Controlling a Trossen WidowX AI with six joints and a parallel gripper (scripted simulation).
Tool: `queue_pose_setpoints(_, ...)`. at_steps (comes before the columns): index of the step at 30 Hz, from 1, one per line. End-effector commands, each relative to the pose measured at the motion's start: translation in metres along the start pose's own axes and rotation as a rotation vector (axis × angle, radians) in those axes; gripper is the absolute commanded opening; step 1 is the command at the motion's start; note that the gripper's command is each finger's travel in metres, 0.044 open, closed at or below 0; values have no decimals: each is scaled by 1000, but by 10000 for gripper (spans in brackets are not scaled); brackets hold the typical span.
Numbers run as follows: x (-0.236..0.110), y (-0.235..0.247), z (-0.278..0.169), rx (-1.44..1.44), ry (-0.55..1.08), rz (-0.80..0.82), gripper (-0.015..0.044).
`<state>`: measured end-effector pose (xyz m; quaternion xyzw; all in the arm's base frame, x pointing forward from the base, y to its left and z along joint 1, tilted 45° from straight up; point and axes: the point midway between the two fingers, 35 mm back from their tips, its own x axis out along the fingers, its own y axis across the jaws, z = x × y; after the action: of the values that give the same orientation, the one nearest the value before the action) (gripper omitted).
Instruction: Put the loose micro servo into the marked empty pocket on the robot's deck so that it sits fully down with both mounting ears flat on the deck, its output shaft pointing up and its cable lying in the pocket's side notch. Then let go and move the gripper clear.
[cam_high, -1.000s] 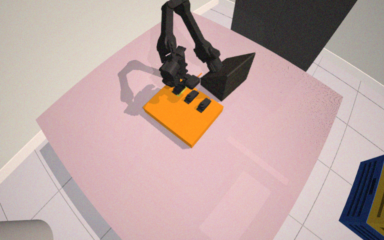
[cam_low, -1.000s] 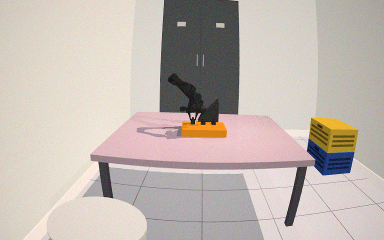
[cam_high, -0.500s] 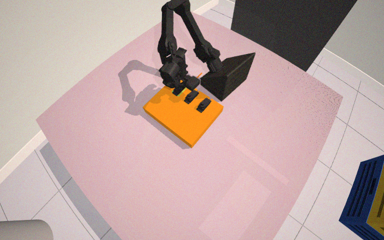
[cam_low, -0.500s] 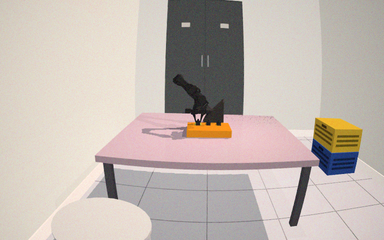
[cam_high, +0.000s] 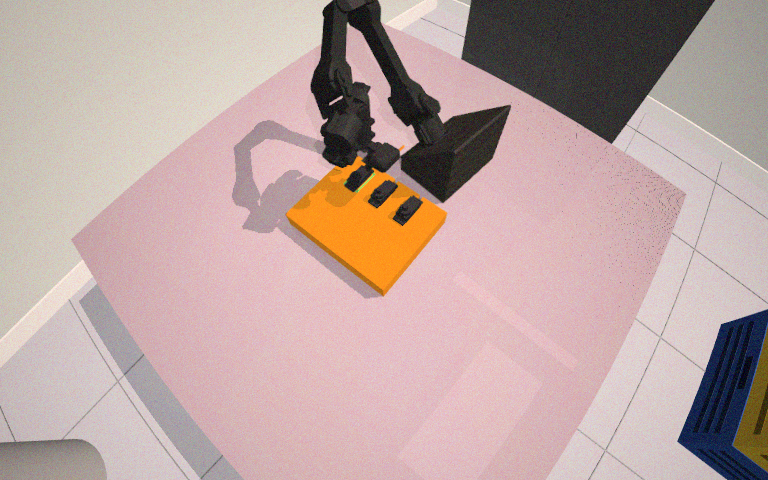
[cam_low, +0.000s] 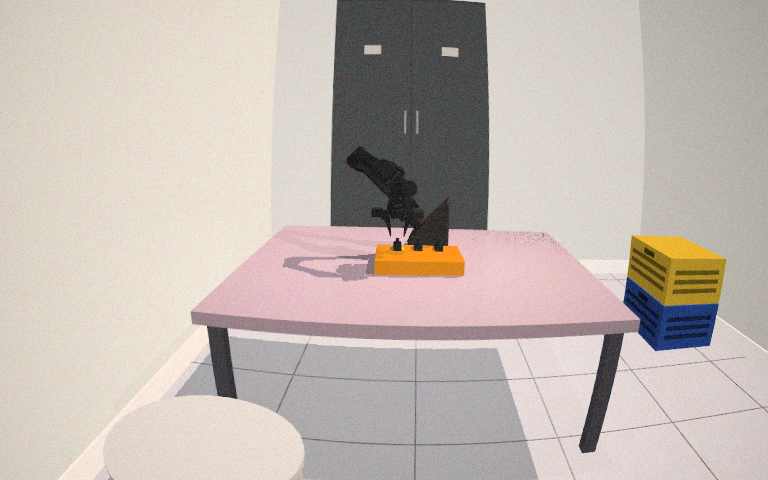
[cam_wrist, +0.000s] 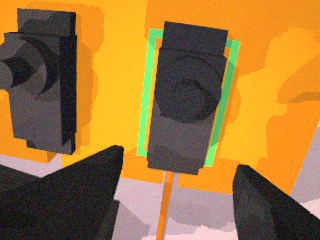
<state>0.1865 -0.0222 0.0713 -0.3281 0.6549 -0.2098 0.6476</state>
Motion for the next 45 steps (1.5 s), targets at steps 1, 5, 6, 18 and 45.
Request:
queue_pose_setpoints(1, -8, -1, 12, 1, -2, 1, 292)
queue_pose_setpoints(5, -28, -3, 44, 3, -2, 3, 398)
queue_pose_setpoints(6, -34, -3, 53, 4, -2, 4, 424)
queue_pose_setpoints(18, -75, 0, 106, -19, 0, 4, 440)
queue_pose_setpoints(45, -103, 0, 102, -105, 2, -8, 440)
